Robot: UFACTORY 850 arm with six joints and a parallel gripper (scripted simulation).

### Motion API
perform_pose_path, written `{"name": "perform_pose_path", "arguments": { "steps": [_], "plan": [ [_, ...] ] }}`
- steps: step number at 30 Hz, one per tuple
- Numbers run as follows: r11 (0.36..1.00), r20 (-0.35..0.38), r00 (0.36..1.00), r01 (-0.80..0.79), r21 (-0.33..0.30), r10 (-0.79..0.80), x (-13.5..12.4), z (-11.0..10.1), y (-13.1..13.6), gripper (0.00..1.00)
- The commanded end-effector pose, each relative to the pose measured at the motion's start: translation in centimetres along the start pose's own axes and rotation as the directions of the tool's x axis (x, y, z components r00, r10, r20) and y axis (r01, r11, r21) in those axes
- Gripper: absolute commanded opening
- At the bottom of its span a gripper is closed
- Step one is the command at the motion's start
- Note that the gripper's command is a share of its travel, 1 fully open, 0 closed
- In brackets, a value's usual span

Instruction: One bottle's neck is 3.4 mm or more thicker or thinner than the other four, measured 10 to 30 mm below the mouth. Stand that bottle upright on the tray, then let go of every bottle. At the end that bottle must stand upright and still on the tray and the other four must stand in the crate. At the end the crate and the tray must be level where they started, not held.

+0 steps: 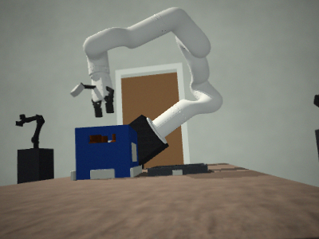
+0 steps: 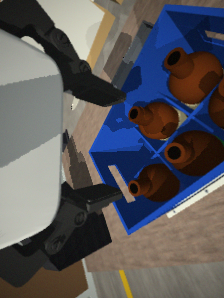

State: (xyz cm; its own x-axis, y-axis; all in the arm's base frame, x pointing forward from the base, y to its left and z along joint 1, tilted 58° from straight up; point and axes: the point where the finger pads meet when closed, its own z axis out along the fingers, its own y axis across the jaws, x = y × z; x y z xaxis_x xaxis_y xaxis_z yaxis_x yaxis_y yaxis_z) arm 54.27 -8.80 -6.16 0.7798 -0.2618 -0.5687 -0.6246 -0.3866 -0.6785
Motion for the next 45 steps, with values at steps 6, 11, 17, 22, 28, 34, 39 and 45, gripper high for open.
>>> {"name": "perform_pose_path", "arguments": {
  "steps": [6, 11, 17, 22, 28, 34, 39, 45],
  "plan": [
    [0.998, -0.093, 0.994, 0.05, -0.028, -0.052, 2.45, 0.07, 0.71, 1.0],
    [0.998, -0.093, 0.994, 0.05, -0.028, -0.052, 2.45, 0.07, 0.71, 0.0],
    [0.998, -0.093, 0.994, 0.05, -0.028, -0.052, 2.45, 0.07, 0.71, 0.0],
    [0.998, -0.093, 0.994, 0.05, -0.028, -0.052, 2.45, 0.07, 0.71, 0.0],
    [0.998, -0.093, 0.994, 0.05, -0.028, -0.052, 2.45, 0.07, 0.71, 0.0],
    [0.998, -0.093, 0.994, 0.05, -0.028, -0.052, 2.45, 0.07, 0.71, 0.0],
    [0.998, -0.093, 0.994, 0.05, -0.028, -0.052, 2.45, 0.07, 0.71, 0.0],
    [0.998, -0.094, 0.994, 0.052, -0.024, -0.054, 2.54, 0.14, 0.63, 0.0]
  ]
}}
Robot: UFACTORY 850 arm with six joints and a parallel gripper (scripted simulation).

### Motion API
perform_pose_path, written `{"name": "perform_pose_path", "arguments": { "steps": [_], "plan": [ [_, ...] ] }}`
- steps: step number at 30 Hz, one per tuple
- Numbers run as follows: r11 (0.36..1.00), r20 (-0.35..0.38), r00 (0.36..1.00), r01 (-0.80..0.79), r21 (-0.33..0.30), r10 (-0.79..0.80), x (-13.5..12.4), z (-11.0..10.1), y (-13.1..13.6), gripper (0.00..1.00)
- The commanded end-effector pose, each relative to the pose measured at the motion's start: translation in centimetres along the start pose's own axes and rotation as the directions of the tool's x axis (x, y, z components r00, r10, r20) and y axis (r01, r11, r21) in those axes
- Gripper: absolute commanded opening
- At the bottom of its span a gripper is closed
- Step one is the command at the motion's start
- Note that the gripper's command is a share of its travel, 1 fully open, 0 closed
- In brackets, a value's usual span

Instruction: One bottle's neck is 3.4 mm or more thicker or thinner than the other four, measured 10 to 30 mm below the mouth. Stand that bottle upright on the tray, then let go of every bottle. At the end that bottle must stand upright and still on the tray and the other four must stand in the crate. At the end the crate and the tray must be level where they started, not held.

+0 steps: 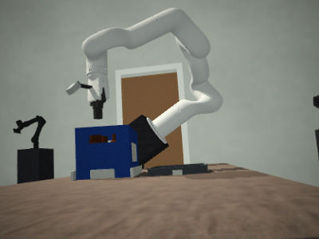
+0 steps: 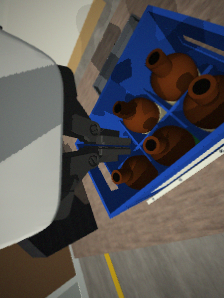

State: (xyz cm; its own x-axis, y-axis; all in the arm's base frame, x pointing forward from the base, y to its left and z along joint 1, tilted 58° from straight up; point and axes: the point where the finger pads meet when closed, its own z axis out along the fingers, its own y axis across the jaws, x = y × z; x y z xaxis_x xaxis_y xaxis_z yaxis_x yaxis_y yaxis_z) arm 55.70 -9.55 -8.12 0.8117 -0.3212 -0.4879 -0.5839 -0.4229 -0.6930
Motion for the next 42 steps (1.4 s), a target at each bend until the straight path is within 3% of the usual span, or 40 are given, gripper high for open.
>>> {"name": "perform_pose_path", "arguments": {
  "steps": [1, 5, 6, 42],
  "plan": [
    [1.0, -0.003, 1.0, 0.003, 0.005, -0.003, 0.17, 0.0, -0.14, 0.0],
    [1.0, -0.003, 1.0, 0.004, 0.008, -0.004, 0.26, 0.07, -0.22, 0.0],
    [1.0, -0.003, 1.0, 0.004, 0.008, -0.004, 0.26, 0.07, -0.22, 0.65],
    [1.0, -0.003, 1.0, 0.004, 0.008, -0.004, 0.26, 0.08, -0.22, 0.65]
  ]
}}
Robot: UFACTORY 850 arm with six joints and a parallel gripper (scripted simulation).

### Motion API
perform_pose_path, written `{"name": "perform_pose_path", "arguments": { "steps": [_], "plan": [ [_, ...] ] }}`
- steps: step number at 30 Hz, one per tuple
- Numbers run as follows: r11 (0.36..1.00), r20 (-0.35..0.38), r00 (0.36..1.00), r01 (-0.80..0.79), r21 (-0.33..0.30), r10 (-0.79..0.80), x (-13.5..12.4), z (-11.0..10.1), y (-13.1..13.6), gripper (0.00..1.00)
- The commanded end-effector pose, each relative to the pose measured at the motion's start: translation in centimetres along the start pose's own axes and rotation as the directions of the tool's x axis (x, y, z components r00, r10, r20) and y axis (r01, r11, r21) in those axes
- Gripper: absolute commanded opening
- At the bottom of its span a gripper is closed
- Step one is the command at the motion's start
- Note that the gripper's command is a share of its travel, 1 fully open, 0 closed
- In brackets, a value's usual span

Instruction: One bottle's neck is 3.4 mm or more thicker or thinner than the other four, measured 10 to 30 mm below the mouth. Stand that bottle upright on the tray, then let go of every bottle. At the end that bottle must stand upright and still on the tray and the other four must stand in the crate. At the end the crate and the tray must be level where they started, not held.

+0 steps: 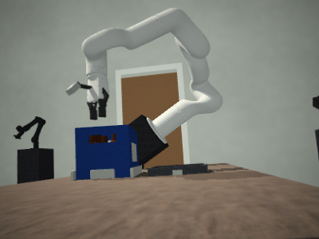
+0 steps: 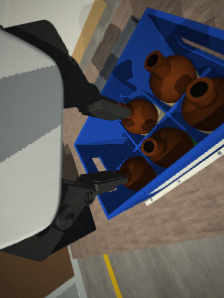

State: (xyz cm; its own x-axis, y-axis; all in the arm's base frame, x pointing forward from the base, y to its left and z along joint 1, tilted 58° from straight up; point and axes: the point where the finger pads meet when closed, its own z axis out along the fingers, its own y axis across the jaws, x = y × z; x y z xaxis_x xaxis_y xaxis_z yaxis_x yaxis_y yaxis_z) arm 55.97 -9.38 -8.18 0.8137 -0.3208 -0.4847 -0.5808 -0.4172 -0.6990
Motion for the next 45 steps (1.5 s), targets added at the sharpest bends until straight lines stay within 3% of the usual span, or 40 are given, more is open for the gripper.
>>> {"name": "perform_pose_path", "arguments": {
  "steps": [1, 21, 45],
  "plan": [
    [1.0, -0.002, 1.0, 0.001, 0.0, -0.001, 0.1, -0.1, 0.0, 0.65],
    [1.0, -0.002, 1.0, 0.001, 0.0, -0.001, 0.1, 0.8, 0.0, 0.65],
    [1.0, -0.002, 1.0, 0.001, 0.0, -0.001, 0.1, 3.6, 0.0, 0.65]
  ]
}}
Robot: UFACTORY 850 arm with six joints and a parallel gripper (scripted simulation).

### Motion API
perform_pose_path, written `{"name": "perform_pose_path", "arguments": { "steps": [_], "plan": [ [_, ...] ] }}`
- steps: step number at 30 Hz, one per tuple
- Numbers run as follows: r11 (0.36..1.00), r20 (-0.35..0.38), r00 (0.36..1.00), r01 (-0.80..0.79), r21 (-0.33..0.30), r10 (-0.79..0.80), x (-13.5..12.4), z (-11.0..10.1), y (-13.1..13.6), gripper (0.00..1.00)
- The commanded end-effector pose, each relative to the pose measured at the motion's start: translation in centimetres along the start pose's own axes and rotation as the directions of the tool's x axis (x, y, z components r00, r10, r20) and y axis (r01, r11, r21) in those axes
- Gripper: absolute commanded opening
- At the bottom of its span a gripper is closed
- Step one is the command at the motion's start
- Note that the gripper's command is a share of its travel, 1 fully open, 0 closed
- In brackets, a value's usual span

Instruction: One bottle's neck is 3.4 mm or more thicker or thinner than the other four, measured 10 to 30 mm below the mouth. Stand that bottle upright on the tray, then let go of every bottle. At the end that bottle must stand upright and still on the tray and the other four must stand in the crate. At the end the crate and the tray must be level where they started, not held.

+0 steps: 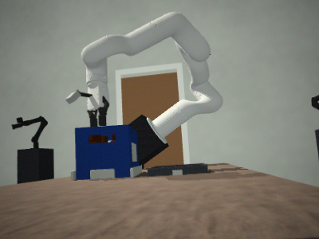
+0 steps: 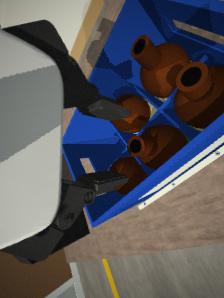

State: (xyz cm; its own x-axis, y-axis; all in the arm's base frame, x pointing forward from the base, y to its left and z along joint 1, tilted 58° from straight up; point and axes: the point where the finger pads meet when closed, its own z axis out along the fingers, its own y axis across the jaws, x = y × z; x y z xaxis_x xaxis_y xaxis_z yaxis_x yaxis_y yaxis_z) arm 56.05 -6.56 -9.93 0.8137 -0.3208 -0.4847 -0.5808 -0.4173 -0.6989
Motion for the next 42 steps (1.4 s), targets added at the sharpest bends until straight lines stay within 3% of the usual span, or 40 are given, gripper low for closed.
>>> {"name": "perform_pose_path", "arguments": {
  "steps": [1, 42],
  "plan": [
    [1.0, -0.002, 1.0, 0.001, 0.0, -0.001, 0.06, 0.37, -0.03, 0.65],
    [1.0, -0.002, 1.0, 0.001, 0.0, -0.001, 0.12, 0.98, -0.06, 0.65]
  ]
}}
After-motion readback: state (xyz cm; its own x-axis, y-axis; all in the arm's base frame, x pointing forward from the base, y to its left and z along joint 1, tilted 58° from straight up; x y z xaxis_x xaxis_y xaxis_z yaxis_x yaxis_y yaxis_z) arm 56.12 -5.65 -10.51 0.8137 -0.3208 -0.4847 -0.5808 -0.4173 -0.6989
